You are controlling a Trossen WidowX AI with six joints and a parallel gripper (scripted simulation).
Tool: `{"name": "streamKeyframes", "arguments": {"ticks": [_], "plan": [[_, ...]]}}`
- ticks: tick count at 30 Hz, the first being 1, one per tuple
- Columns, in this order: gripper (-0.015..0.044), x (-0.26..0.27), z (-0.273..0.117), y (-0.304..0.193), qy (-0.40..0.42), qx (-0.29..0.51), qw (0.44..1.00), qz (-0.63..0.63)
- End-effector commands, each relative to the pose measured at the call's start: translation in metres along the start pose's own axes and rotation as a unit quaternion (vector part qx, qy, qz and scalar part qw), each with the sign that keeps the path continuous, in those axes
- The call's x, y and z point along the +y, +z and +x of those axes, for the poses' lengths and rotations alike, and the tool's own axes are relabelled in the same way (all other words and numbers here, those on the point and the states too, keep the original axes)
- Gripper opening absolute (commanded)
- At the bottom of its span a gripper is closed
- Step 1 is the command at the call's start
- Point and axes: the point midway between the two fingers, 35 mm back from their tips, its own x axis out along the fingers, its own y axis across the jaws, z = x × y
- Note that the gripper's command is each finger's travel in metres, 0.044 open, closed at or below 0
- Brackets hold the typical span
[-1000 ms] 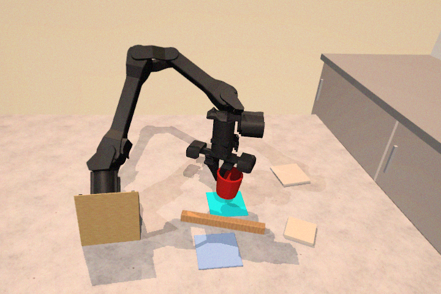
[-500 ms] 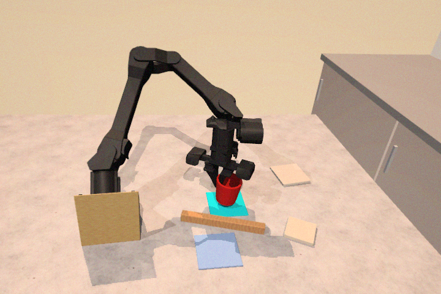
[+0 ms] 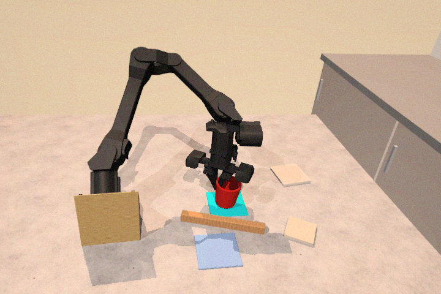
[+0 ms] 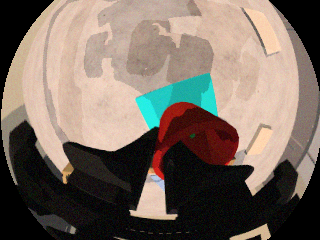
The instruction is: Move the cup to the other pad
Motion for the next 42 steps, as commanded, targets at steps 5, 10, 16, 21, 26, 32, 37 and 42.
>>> {"name": "streamKeyframes", "arguments": {"ticks": [5, 10, 16, 21, 26, 32, 37, 42], "plan": [[0.0026, 0.000, 0.000, 0.000, 0.000, 0.000, 1.000, -0.001], [0.0128, 0.000, 0.000, 0.000, 0.000, 0.000, 1.000, -0.001], [0.0128, 0.000, -0.002, 0.000, 0.000, 0.000, 1.000, -0.001], [0.0128, -0.001, -0.009, 0.000, 0.000, 0.000, 1.000, -0.001], [0.0128, -0.001, -0.016, 0.000, -0.001, 0.000, 1.000, 0.000], [0.0128, -0.001, -0.026, 0.000, -0.001, 0.000, 1.000, 0.000], [0.0128, -0.001, -0.033, 0.000, 0.000, 0.000, 1.000, 0.001], [0.0128, -0.001, -0.041, -0.001, 0.000, -0.001, 1.000, 0.001]]}}
